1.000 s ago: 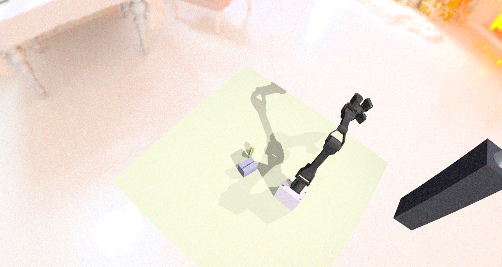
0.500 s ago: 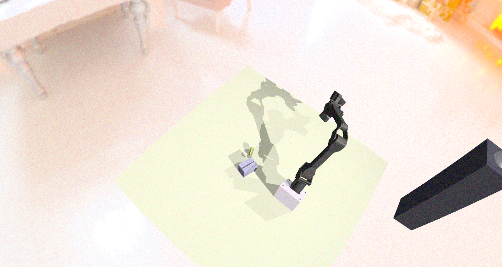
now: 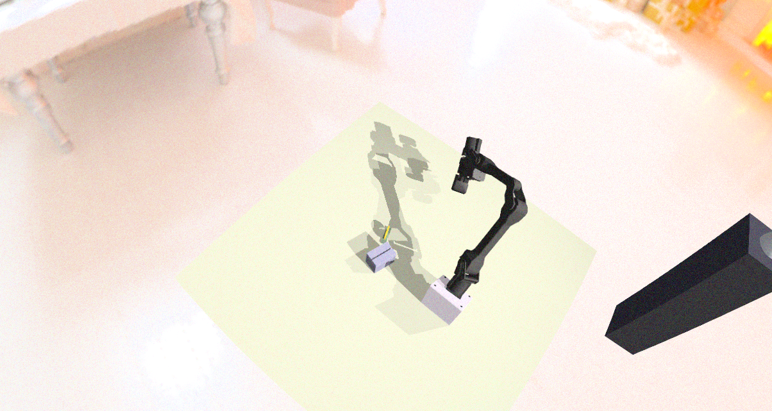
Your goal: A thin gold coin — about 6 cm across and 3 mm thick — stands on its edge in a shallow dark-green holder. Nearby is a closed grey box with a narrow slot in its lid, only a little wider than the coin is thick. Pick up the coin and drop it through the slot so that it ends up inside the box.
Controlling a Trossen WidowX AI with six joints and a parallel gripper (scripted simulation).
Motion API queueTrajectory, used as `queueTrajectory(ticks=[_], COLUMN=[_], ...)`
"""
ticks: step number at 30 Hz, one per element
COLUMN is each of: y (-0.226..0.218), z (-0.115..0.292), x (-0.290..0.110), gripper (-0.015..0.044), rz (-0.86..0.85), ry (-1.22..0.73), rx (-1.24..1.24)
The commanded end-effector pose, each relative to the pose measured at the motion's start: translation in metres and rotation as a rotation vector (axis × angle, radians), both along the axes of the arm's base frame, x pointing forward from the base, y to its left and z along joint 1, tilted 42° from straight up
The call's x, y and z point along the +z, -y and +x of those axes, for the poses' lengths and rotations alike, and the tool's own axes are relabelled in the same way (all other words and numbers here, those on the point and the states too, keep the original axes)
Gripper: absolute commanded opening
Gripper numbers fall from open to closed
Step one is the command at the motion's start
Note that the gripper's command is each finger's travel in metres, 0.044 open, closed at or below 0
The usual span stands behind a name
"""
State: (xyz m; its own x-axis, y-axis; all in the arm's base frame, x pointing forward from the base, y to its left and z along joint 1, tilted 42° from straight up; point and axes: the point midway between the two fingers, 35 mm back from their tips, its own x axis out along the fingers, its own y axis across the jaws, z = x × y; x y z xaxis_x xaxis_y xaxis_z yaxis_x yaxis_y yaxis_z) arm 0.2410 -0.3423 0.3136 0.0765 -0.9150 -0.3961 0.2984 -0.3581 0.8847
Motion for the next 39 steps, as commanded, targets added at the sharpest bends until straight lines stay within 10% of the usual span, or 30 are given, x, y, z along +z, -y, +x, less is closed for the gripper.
queueTrajectory(ticks=[1,22,39], y=[-0.026,-0.281,-0.25], z=[0.04,0.113,0.11], x=[-0.044,-0.245,-0.278], gripper=[0.0161,0.0161,0.0161], rz=[0.099,0.329,0.326], ry=[-0.159,-1.327,-1.339], rx=[0.119,0.828,0.831])
